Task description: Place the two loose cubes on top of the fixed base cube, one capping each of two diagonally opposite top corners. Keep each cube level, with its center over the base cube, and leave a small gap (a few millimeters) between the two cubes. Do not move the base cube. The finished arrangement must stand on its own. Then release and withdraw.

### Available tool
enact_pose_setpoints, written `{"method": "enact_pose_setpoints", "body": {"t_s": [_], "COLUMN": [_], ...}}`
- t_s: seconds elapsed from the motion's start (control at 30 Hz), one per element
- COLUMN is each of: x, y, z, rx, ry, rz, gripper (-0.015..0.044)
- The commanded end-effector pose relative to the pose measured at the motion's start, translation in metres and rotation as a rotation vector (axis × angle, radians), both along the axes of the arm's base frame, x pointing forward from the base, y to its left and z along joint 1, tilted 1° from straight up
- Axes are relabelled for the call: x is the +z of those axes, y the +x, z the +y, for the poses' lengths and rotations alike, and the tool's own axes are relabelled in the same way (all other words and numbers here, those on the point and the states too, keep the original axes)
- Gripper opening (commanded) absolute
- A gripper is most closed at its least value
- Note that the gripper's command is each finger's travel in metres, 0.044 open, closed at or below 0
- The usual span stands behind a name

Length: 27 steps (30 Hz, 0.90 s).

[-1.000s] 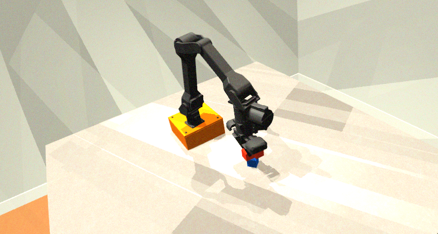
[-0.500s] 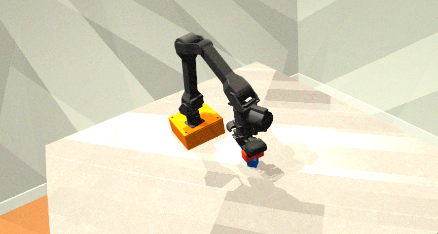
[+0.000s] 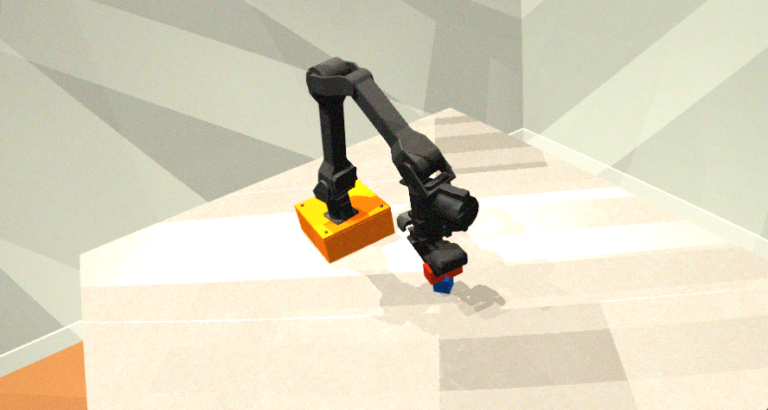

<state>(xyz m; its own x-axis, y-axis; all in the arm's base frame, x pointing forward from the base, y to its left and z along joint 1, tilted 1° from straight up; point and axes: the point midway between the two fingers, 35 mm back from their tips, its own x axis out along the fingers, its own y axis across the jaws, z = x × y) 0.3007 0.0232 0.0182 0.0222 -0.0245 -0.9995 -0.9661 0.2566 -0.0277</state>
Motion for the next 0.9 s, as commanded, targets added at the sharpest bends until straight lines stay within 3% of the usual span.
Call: {"method": "enact_pose_setpoints", "body": {"t_s": [0.0,0.13,0.87], "x": [-0.001,-0.001,0.030], "y": [-0.001,-0.001,0.000], "z": [0.000,0.000,0.001], "rx": [-0.007,-0.007,0.000], "ry": [0.004,0.004,0.000], "rz": [0.003,0.003,0.000], "gripper": [0.0105,0.0205,0.0205]}}
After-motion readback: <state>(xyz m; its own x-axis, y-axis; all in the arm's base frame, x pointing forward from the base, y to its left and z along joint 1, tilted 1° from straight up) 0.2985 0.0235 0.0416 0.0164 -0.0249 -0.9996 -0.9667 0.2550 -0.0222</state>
